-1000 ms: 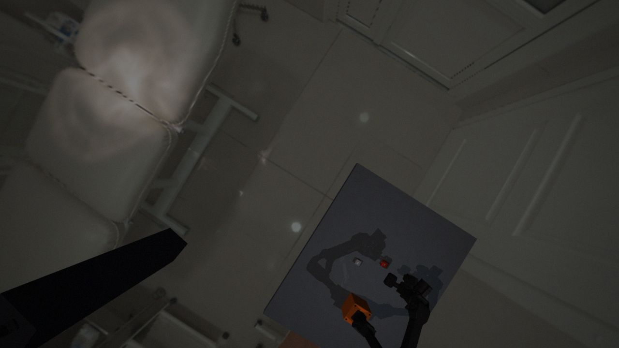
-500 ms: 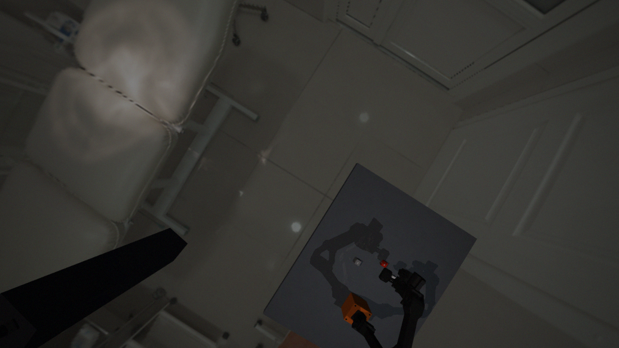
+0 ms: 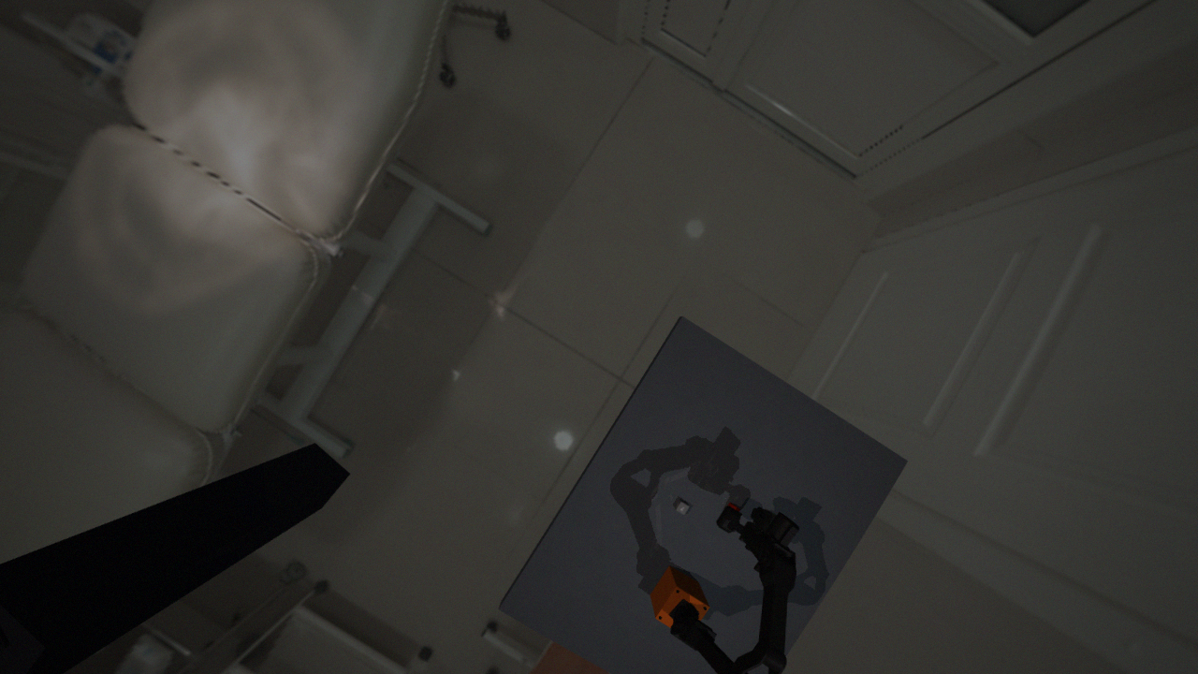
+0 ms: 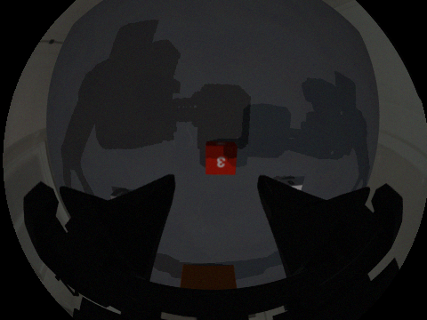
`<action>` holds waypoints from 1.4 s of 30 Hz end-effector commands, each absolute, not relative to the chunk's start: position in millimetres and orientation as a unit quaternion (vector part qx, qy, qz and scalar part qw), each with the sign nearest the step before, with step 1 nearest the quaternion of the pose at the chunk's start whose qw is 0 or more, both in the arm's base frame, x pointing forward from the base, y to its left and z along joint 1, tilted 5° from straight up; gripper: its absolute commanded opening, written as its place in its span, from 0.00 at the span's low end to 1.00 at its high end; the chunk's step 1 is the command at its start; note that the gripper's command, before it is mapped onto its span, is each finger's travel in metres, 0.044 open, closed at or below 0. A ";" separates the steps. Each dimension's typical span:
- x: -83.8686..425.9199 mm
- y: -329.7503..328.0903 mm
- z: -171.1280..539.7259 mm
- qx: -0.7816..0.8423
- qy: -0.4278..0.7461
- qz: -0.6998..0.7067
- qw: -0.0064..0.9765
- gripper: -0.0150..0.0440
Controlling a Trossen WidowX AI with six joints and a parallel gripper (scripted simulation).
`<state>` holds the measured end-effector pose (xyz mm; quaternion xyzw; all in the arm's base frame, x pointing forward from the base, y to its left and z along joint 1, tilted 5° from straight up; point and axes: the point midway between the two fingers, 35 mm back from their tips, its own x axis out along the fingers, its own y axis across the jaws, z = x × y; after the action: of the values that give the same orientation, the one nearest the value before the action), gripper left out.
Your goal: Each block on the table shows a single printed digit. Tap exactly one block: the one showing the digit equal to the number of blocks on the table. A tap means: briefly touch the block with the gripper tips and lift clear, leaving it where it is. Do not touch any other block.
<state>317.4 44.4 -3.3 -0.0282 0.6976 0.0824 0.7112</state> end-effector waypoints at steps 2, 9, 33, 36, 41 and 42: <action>310.8 46.0 -26.8 -0.027 0.703 0.082 0.706 0.49; 310.8 46.0 -26.8 -0.027 0.703 0.082 0.706 0.29; 310.8 48.0 -51.4 -0.027 0.703 0.082 0.706 0.29; 310.6 48.3 -55.8 -0.027 0.703 0.082 0.706 0.29; 310.5 48.4 -56.8 -0.027 0.703 0.082 0.706 0.29; 310.5 48.4 -56.8 -0.027 0.703 0.082 0.706 0.29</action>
<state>311.7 48.3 -54.2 -0.0285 0.7018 0.0829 0.7069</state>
